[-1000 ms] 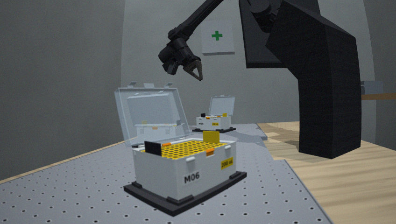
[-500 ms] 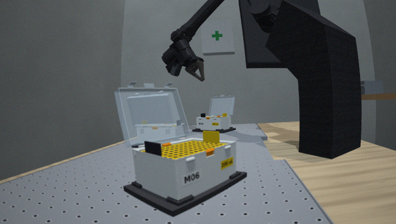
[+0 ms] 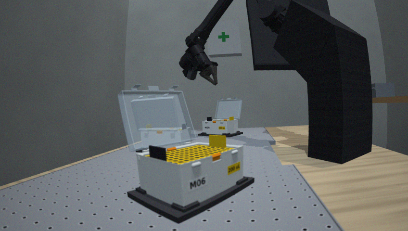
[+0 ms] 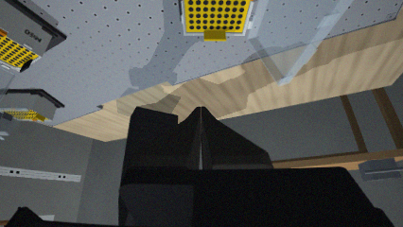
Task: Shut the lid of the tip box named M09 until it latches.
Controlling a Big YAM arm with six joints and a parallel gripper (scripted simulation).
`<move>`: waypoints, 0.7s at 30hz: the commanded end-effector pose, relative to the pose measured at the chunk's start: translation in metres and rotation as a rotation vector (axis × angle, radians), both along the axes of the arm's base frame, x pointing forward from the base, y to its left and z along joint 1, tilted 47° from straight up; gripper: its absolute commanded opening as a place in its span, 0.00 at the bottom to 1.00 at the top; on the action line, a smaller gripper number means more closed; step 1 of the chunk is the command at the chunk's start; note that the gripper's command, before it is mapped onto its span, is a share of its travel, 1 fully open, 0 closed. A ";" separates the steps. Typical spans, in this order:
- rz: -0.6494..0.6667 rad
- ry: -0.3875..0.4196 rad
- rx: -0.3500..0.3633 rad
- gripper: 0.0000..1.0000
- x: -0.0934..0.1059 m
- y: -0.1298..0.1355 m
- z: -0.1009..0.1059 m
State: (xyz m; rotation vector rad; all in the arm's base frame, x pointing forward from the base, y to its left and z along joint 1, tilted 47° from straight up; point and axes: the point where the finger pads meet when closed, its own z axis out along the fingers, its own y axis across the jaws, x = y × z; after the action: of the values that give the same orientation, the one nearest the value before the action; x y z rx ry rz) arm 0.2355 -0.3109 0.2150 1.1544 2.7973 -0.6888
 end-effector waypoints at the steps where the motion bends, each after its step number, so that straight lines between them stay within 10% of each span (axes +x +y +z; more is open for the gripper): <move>1: 0.023 -0.018 -0.025 0.00 -0.010 -0.014 0.032; 11: 0.049 0.014 0.006 0.00 -0.014 -0.009 0.019; 21: 0.138 -0.223 -0.248 0.00 -0.055 -0.048 0.041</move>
State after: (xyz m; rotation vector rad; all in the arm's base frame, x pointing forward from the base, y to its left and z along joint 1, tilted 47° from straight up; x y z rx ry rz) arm 0.1888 -0.3471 0.2325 1.0449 2.5794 -0.7356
